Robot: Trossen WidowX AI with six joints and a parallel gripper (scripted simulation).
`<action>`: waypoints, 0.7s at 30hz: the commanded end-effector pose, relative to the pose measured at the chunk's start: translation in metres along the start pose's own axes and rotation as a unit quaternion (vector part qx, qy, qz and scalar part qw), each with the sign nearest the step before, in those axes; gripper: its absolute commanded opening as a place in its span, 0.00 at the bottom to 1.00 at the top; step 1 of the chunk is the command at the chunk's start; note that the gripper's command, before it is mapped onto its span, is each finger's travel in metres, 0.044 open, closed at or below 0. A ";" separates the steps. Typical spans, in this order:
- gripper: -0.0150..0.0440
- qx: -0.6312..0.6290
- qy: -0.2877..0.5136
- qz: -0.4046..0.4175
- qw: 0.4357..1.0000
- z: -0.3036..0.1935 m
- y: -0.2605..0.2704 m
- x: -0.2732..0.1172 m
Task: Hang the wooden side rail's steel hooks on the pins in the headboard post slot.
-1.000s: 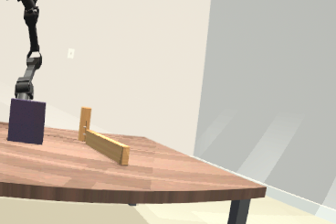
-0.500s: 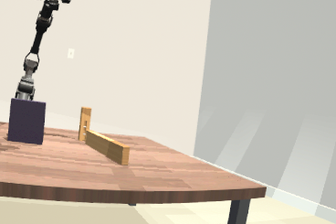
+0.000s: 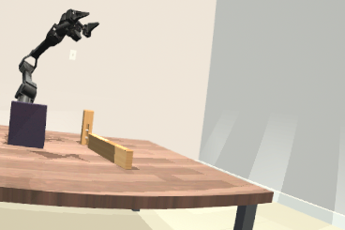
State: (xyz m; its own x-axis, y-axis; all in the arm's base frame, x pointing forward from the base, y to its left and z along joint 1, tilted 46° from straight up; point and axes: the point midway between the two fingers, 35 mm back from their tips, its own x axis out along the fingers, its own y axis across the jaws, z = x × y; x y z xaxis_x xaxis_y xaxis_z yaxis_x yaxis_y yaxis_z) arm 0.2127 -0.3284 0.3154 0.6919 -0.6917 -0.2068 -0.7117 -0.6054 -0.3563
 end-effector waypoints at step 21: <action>1.00 -0.059 -0.321 -0.511 0.795 0.276 -0.207 -0.134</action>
State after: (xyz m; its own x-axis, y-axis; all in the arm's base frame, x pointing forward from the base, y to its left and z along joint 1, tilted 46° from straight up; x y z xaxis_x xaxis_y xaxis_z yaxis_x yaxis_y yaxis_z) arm 0.3120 -0.0367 0.1792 0.8704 0.3859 -0.3057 0.1801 -0.8275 -0.5318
